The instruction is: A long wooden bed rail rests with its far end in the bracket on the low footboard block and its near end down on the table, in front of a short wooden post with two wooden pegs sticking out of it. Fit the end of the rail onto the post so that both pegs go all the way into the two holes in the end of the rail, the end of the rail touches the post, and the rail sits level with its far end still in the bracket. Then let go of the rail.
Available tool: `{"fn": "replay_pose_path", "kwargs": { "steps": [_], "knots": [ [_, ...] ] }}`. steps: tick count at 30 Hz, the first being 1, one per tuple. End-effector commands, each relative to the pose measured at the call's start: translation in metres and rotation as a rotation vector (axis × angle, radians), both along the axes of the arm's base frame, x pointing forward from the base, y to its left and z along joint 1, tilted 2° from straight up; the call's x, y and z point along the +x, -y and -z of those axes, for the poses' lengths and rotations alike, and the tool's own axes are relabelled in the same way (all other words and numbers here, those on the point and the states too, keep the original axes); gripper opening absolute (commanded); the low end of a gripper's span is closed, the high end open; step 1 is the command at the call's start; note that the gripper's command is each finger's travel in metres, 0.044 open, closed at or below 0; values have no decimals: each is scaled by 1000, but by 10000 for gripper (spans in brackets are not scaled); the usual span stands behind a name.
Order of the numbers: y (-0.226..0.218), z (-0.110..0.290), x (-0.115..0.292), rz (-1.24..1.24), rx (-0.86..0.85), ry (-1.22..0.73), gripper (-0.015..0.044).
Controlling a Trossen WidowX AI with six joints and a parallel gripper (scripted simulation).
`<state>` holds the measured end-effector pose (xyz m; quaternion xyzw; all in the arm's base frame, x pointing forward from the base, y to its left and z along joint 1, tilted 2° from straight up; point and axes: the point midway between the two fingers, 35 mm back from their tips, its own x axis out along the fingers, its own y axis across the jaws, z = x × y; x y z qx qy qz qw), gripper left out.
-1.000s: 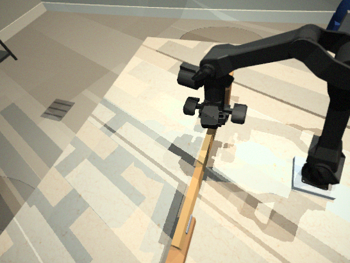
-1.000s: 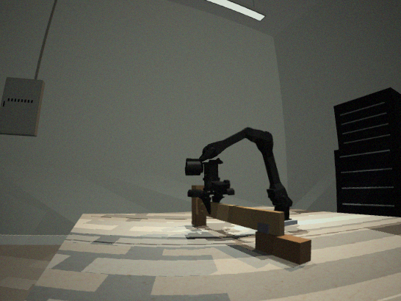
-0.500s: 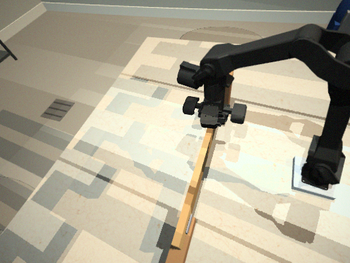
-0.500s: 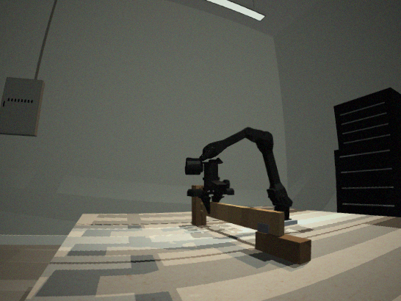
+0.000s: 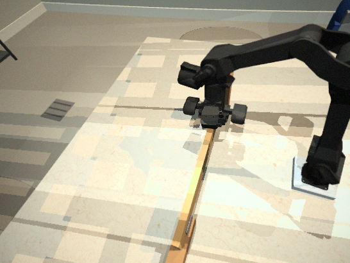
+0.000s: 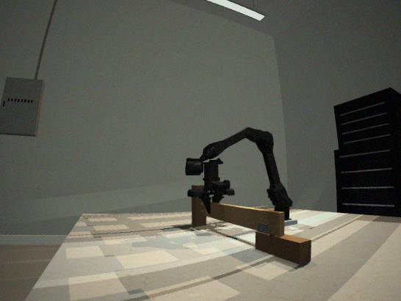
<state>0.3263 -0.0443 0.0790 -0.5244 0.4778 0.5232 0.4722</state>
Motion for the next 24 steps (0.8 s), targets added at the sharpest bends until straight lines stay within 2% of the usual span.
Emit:
{"fn": "replay_pose_path", "kwargs": {
  "steps": [1, 24],
  "knots": [
    [0, -3, -1, 2, 2, 2, 0],
    [0, 0, -1, 2, 2, 2, 0]
  ]
}}
